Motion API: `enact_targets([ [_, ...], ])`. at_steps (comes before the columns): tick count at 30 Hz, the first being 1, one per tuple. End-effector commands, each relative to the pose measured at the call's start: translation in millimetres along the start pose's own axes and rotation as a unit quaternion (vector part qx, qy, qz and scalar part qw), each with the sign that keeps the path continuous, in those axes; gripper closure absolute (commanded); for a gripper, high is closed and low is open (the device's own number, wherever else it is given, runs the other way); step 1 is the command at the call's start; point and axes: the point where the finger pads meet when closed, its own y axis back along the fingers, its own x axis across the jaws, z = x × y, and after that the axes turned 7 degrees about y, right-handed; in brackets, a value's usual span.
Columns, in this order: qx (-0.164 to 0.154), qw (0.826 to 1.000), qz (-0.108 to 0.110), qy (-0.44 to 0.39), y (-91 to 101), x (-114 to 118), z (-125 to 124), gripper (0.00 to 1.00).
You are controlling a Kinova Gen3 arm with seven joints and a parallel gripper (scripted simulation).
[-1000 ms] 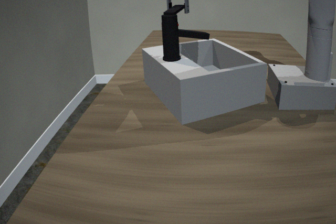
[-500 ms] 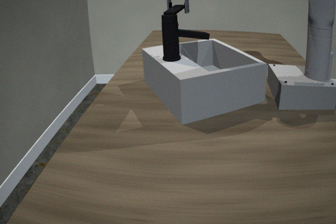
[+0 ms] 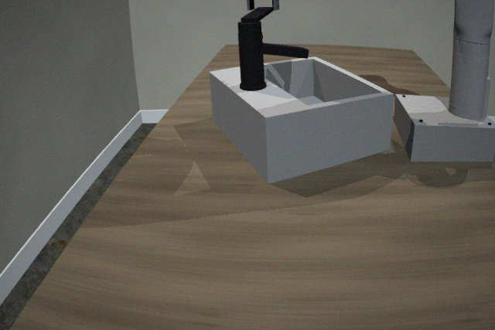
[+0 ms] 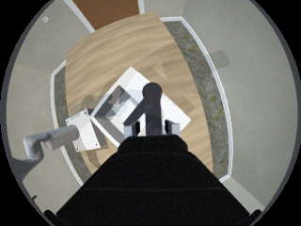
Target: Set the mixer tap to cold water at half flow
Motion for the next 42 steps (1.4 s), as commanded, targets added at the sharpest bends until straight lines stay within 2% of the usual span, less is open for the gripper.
enact_targets([
  [1, 0.000, 1.000, 0.006, -0.001, 10.7, 2.7, -0.1, 0.00],
  [3, 0.000, 1.000, 0.006, -0.001, 10.7, 2.7, -0.1, 0.00],
  [17, 0.000, 1.000, 0.006, -0.001, 44.2, 2.3, -0.1, 0.00],
  [29, 0.000, 1.000, 0.006, -0.001, 49.4, 2.2, -0.1, 0.00],
  [30, 0.000, 1.000, 0.006, -0.001, 49.4, 2.2, -0.1, 1.00],
  [42, 0.000, 1.000, 0.006, -0.001, 49.4, 2.2, -0.1, 1.00],
])
